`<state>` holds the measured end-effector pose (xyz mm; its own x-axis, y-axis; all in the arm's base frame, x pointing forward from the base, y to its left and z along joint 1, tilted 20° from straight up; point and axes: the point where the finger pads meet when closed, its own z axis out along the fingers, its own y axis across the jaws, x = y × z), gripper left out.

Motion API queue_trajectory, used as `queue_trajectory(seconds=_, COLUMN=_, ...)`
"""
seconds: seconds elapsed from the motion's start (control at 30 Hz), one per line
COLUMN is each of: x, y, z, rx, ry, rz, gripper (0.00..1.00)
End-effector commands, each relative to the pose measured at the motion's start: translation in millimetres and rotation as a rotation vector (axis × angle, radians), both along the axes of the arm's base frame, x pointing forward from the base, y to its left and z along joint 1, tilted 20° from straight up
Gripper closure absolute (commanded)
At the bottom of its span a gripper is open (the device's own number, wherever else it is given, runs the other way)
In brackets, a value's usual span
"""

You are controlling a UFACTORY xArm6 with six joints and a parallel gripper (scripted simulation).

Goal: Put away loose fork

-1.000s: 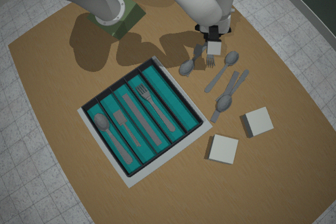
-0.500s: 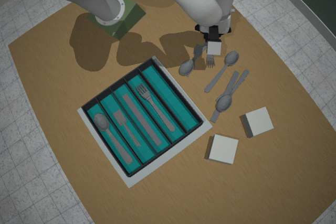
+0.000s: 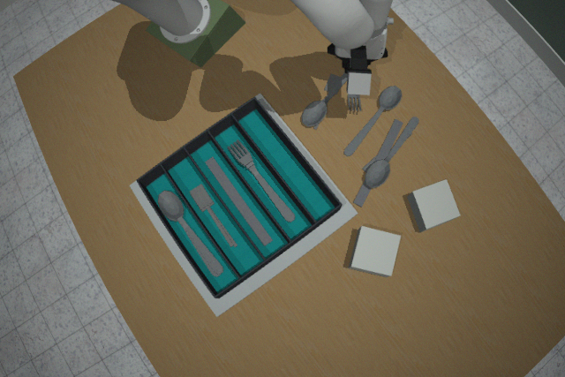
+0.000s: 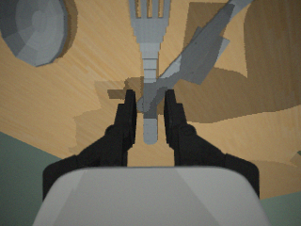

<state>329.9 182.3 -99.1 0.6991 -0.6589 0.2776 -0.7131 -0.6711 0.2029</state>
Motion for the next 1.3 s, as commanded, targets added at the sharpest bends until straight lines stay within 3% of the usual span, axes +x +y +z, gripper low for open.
queue_trajectory(seconds=0.0, x=1, y=0, z=-3, rx=0.002, ry=-0.003, rz=0.001, gripper=0.7)
queue_trajectory(seconds=1.27, x=2, y=-5, z=-17, rx=0.002, ry=-0.003, rz=0.001, gripper=0.7)
